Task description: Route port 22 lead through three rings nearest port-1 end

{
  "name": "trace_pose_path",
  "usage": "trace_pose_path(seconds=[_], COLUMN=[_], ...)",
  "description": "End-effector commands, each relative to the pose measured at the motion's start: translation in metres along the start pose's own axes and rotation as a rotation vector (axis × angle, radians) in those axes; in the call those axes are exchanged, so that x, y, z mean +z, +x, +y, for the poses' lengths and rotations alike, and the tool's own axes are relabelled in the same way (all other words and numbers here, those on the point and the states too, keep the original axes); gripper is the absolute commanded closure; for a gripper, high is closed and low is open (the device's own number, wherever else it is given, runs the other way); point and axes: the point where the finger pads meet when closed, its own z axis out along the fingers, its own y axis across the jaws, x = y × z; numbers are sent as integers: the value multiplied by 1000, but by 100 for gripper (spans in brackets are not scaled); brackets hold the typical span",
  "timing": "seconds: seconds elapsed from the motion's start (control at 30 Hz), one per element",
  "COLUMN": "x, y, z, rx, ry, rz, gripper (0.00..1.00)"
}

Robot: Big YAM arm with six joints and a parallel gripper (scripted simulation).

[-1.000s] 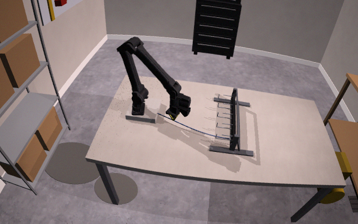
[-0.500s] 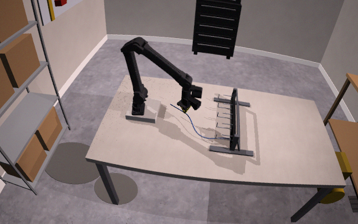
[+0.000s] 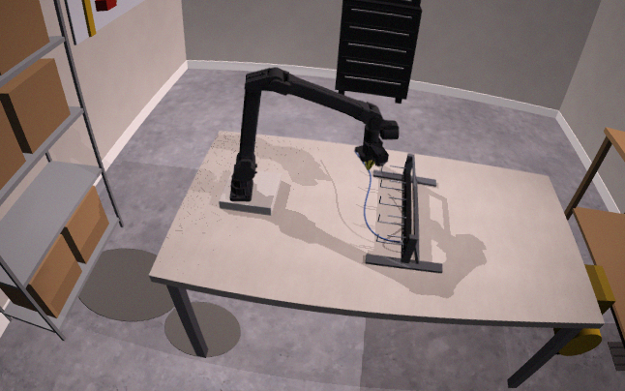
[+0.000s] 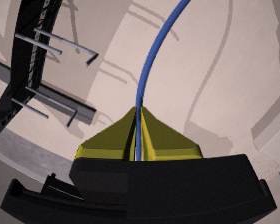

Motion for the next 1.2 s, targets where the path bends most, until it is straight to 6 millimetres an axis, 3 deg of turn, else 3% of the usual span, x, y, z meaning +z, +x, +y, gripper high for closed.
trace_pose_path(seconds=[0.0,0.13,0.3,0.43,0.47,0.5,1.17], x=[-26,-36,-42,-42,-63,-65,-65], y=[-1,5,10,11,11,11,11], z=[62,96,115,117,117,117,118], rx=[278,424,486,492,493,493,493], ry=[6,6,5,5,-30,-33,-38], rz=[-17,-18,-11,-11,-9,-9,-9], gripper=[100,100,100,100,100,100,100])
